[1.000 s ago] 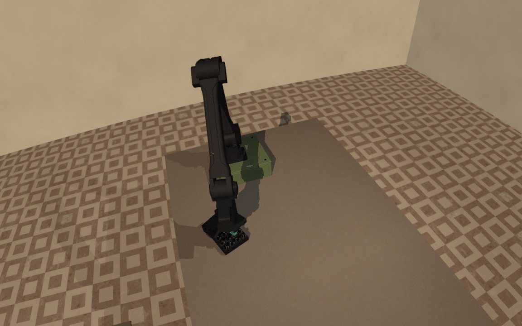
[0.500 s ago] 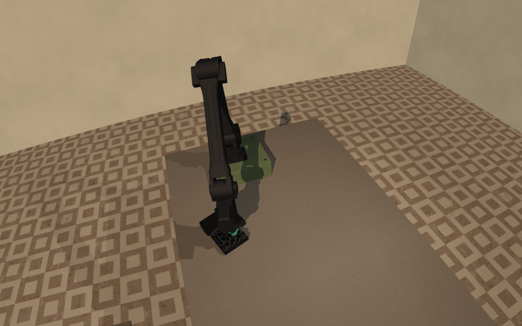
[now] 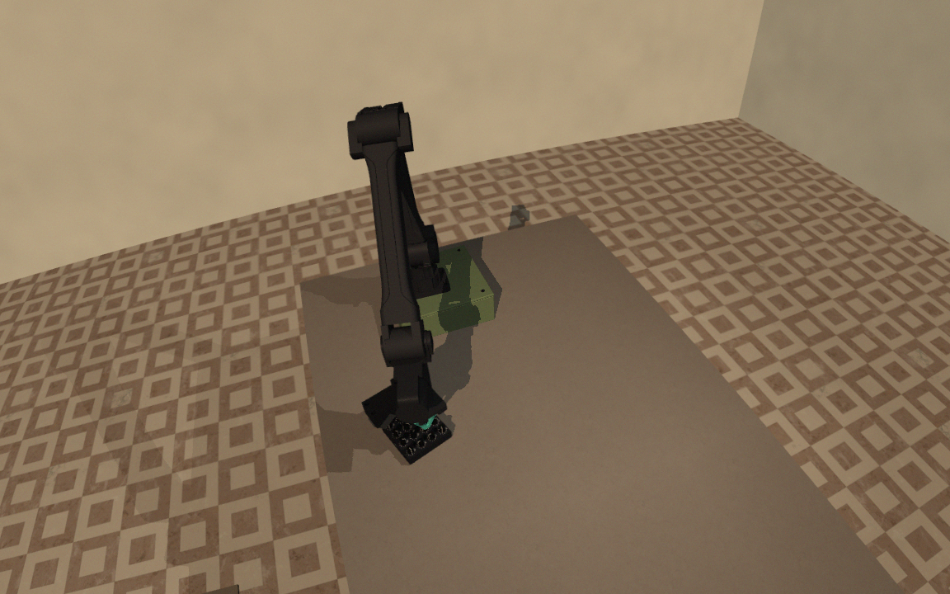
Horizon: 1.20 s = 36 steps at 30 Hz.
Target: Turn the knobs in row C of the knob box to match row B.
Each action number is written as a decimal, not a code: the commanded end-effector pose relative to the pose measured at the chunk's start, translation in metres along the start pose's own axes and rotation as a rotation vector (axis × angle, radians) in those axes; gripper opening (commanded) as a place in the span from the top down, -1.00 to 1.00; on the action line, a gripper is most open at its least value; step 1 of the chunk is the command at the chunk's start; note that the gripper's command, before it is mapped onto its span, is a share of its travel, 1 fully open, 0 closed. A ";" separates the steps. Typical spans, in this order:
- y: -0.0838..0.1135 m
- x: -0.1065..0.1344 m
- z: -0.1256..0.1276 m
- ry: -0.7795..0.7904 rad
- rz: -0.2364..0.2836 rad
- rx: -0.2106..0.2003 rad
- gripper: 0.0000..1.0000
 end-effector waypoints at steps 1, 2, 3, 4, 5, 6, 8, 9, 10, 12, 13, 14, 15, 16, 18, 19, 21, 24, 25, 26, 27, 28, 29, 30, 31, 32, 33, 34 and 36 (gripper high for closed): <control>0.002 -0.010 0.002 -0.035 -0.024 -0.013 0.83; 0.002 -0.010 0.002 -0.035 -0.024 -0.013 0.83; 0.002 -0.010 0.002 -0.035 -0.024 -0.013 0.83; 0.002 -0.010 0.002 -0.035 -0.024 -0.013 0.83; 0.002 -0.010 0.002 -0.035 -0.024 -0.013 0.83; 0.002 -0.010 0.002 -0.035 -0.024 -0.013 0.83; 0.002 -0.010 0.002 -0.035 -0.024 -0.013 0.83; 0.002 -0.010 0.002 -0.035 -0.024 -0.013 0.83; 0.002 -0.010 0.002 -0.035 -0.024 -0.013 0.83; 0.002 -0.010 0.002 -0.035 -0.024 -0.013 0.83; 0.002 -0.010 0.002 -0.035 -0.024 -0.013 0.62; 0.002 -0.010 0.002 -0.035 -0.024 -0.013 0.62; 0.002 -0.010 0.002 -0.035 -0.023 -0.014 0.62; 0.002 -0.010 0.002 -0.031 -0.022 -0.015 0.62; 0.002 -0.009 0.003 -0.030 -0.022 -0.014 0.62; 0.002 -0.009 0.003 -0.030 -0.022 -0.015 0.62; 0.002 -0.009 0.003 -0.030 -0.022 -0.015 0.62; 0.002 -0.009 0.003 -0.030 -0.022 -0.015 0.62; 0.002 -0.009 0.003 -0.030 -0.022 -0.015 0.62; 0.002 -0.009 0.003 -0.030 -0.022 -0.015 0.62; 0.002 -0.009 0.003 -0.030 -0.022 -0.015 0.62; 0.002 -0.009 0.003 -0.030 -0.022 -0.015 0.62; 0.002 -0.009 0.003 -0.030 -0.022 -0.014 0.62; 0.002 -0.009 0.003 -0.030 -0.022 -0.014 0.62; 0.002 -0.009 0.003 -0.030 -0.022 -0.015 0.62; 0.002 -0.009 0.003 -0.030 -0.022 -0.015 0.62; 0.002 -0.009 0.003 -0.030 -0.022 -0.015 0.62; 0.003 -0.010 0.003 -0.030 -0.023 -0.015 0.62; 0.012 -0.011 0.004 -0.030 -0.028 -0.021 0.62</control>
Point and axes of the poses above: the point where the finger pads meet when closed, its own y axis back along the fingers, its own z axis across the jaws, x = y × z, the point moved 10 cm from there along y, back along the fingers, and after that the axes turned 5 degrees about y, right-handed, at the moved point
